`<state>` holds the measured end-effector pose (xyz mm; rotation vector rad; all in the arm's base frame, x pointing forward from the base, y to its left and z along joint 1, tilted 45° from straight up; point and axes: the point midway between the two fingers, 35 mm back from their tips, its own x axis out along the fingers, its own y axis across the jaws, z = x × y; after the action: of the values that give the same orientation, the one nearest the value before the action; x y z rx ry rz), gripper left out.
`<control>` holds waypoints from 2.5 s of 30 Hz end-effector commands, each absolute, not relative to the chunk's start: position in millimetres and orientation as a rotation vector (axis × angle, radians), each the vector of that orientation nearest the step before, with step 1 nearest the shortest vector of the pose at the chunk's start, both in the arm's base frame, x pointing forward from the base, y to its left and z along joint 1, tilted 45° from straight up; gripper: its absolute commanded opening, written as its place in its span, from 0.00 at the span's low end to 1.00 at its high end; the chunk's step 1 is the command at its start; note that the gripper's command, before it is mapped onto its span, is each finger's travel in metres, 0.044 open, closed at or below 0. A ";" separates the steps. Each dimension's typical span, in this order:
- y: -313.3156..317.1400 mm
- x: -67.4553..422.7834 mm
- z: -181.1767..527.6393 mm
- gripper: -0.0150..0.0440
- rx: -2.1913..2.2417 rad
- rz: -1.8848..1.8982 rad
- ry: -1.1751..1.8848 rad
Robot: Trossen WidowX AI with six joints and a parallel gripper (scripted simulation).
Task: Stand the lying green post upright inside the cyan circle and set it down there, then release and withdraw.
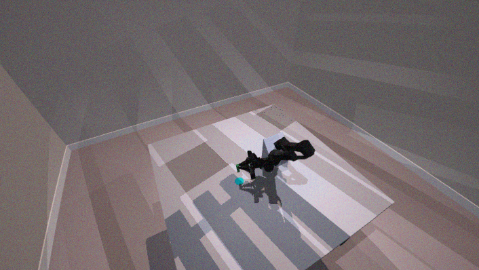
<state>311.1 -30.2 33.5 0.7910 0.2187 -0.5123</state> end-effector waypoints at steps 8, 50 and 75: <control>-31.4 303.8 42.1 0.29 0.826 -0.517 0.156; 17.8 316.7 -5.6 0.29 0.830 -0.521 0.162; 44.1 320.9 -35.2 0.29 0.822 -0.516 0.171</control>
<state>321.0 44.6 -34.8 0.8212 0.1741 -0.5104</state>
